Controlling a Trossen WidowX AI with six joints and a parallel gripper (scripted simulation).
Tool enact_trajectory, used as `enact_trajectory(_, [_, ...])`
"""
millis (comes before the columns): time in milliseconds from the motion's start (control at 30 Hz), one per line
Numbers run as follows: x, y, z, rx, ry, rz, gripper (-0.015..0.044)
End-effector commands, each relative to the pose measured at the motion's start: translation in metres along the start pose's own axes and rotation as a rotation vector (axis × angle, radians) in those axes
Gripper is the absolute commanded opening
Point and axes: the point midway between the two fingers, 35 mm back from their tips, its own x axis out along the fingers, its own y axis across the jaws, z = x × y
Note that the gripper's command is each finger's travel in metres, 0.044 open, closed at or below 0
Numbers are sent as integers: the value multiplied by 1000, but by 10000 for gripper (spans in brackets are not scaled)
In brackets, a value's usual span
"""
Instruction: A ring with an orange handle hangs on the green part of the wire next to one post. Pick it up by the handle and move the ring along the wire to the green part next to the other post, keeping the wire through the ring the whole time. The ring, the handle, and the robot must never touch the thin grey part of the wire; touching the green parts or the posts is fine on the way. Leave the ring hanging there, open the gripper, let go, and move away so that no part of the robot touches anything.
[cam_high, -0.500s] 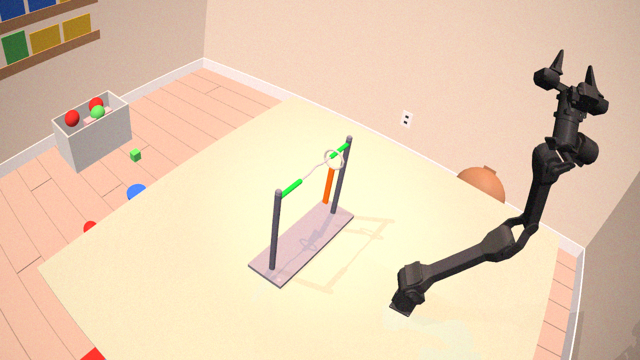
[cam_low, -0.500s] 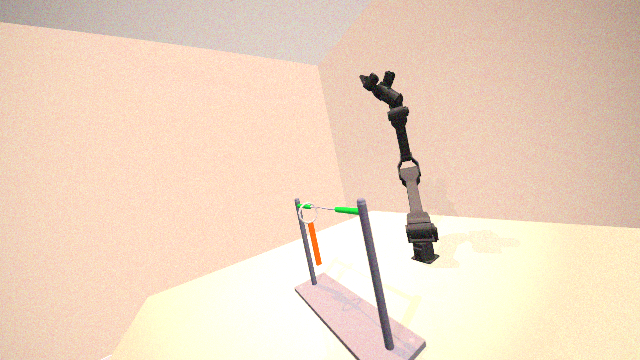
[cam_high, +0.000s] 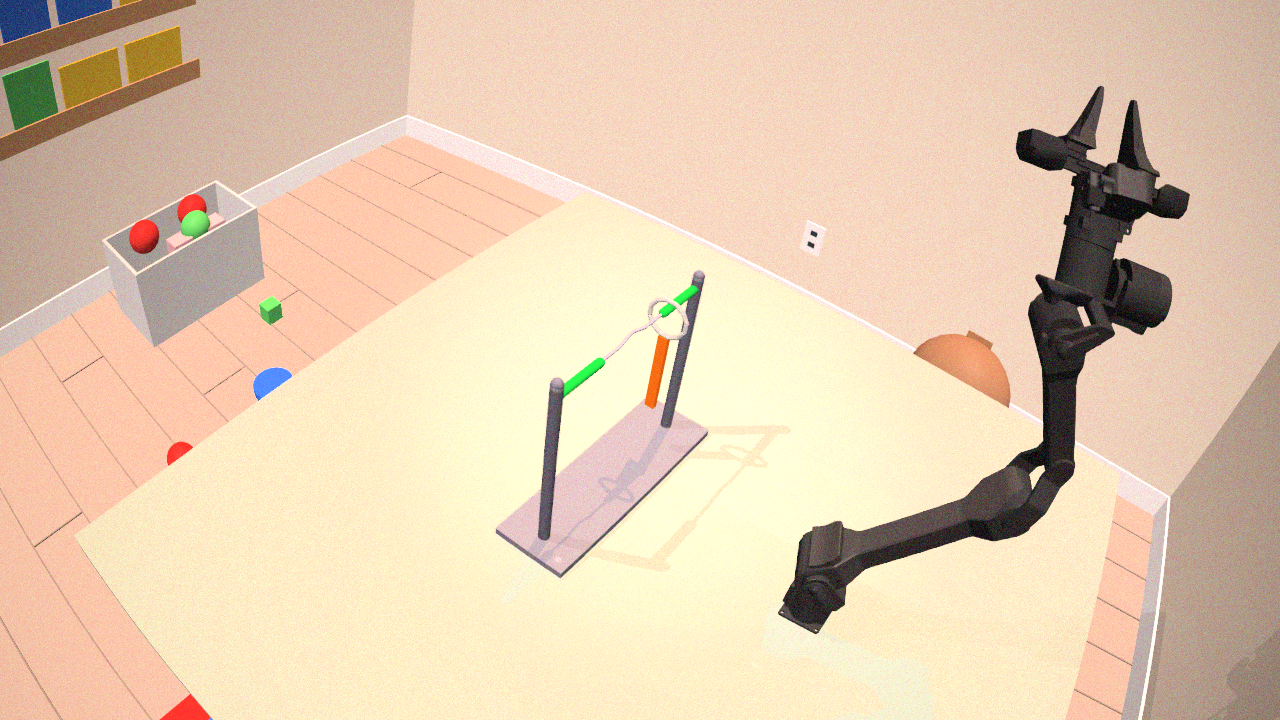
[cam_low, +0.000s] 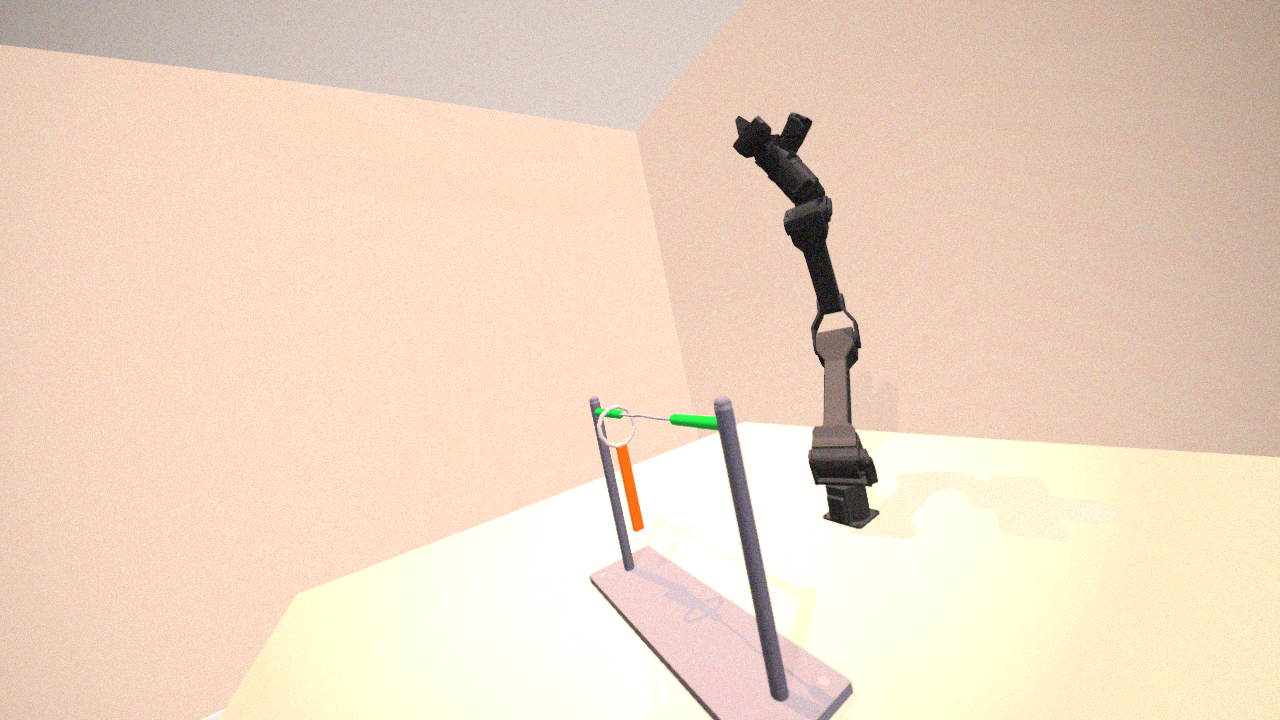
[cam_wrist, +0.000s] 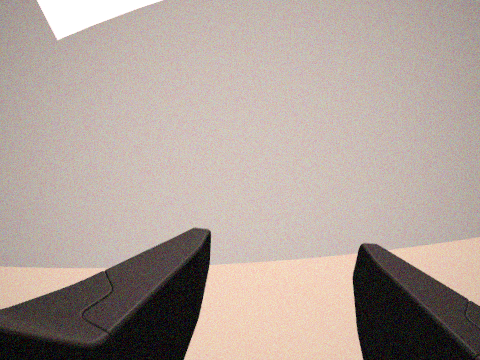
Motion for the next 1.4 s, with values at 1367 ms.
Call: enact_trajectory(1367, [-278,359,-276,65,363,1099,160])
